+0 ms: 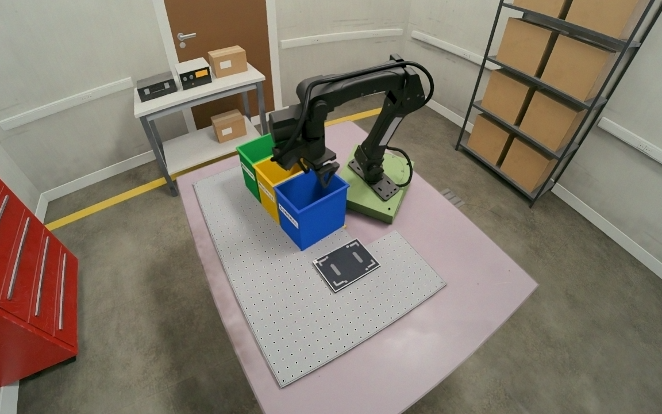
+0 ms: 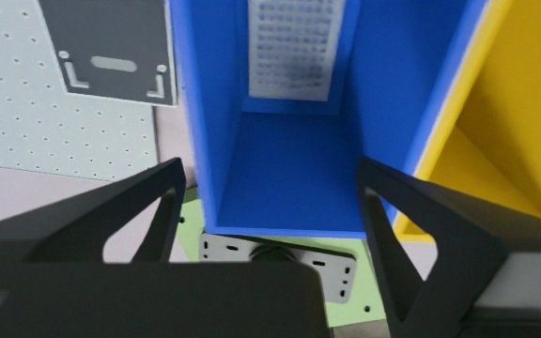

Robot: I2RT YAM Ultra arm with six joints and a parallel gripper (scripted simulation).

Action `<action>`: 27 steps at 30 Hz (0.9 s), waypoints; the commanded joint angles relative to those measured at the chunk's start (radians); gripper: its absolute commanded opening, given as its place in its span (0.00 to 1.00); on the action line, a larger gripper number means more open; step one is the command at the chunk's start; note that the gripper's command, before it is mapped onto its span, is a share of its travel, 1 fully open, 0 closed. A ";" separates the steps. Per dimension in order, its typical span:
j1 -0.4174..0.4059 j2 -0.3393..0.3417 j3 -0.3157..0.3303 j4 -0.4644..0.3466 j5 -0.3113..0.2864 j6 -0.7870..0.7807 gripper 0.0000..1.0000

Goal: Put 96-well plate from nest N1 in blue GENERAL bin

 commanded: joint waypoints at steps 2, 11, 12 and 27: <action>0.076 -0.054 0.040 0.020 0.026 0.115 0.82; 0.237 -0.064 0.051 0.030 0.074 0.272 0.82; 0.258 -0.065 0.053 0.031 0.080 0.293 0.82; 0.555 -0.008 0.093 0.050 0.184 0.574 0.82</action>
